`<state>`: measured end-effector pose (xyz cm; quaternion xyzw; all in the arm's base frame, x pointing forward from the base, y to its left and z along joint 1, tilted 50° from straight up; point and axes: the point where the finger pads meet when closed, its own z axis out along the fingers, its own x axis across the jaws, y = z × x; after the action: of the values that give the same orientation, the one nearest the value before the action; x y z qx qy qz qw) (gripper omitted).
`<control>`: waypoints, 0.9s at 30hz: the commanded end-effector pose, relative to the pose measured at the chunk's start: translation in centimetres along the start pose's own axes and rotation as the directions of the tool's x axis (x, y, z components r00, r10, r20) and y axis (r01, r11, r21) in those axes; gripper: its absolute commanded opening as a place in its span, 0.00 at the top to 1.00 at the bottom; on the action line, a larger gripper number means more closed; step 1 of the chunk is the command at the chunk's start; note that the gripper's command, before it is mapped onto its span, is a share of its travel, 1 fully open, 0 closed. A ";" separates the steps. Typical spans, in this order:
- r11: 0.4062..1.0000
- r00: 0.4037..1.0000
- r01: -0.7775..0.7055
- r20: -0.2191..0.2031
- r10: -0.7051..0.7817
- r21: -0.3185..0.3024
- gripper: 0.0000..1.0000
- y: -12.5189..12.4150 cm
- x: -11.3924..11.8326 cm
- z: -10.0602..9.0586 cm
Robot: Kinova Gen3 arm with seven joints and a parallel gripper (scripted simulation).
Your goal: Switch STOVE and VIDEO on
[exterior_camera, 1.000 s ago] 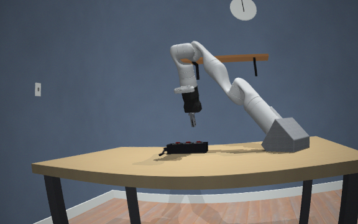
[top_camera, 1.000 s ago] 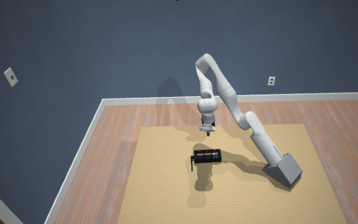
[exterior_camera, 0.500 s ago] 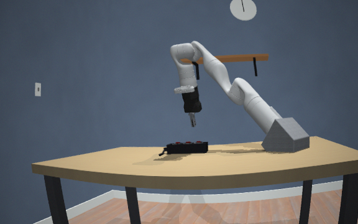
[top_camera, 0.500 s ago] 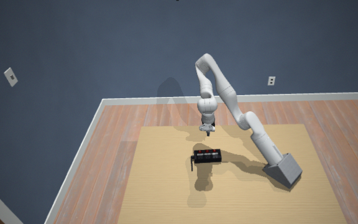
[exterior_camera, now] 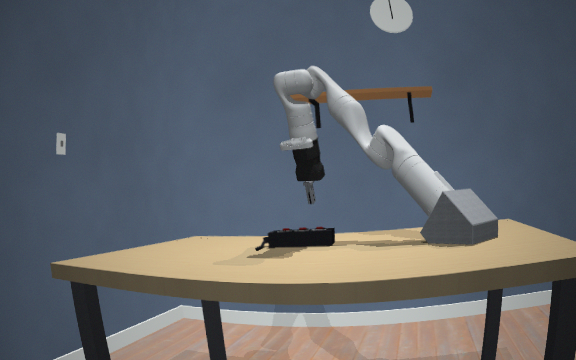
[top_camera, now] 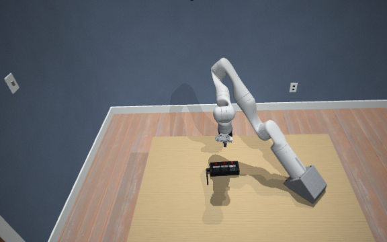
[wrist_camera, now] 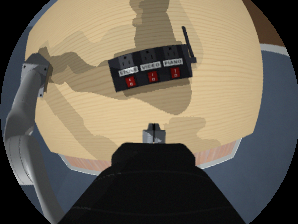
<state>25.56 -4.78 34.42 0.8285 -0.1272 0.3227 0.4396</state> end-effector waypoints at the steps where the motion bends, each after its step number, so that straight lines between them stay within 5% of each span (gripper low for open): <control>1: 1.000 1.000 0.000 -0.001 0.000 0.001 1.00 0.0 0.0 0.0; 9: 1.000 1.000 -0.002 -0.002 0.002 0.000 1.00 -0.2 0.1 0.3; 19: 1.000 1.000 -0.004 -0.003 0.004 -0.001 1.00 -3.3 -0.1 7.5; 27: 1.000 1.000 0.000 -0.001 0.000 0.001 1.00 -3.5 -0.3 8.2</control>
<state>30.60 -9.30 28.75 0.8294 -0.1274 0.3258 0.4356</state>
